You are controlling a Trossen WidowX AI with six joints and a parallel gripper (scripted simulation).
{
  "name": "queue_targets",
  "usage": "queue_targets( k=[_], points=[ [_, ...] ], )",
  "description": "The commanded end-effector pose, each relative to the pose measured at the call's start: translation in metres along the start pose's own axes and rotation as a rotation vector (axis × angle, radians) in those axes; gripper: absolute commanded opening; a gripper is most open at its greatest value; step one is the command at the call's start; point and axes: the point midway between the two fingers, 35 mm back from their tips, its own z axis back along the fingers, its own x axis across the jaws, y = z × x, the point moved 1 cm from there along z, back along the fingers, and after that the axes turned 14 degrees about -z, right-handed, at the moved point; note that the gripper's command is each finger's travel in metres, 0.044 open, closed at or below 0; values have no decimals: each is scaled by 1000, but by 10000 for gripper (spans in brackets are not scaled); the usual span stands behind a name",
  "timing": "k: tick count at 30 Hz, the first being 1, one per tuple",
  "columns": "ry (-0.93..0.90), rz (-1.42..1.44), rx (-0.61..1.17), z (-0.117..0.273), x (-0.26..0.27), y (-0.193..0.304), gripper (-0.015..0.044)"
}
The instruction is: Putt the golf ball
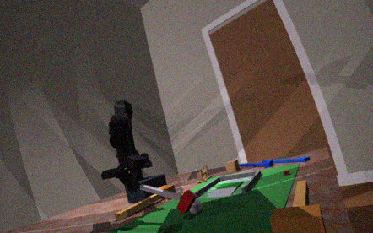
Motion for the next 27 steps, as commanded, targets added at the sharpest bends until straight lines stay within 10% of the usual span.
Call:
queue_targets(
  k=[1,27],
  points=[
    [-2,-3,3,-9,1,1,0],
    [-1,-1,3,-21,-10,-2,0]
  ],
)
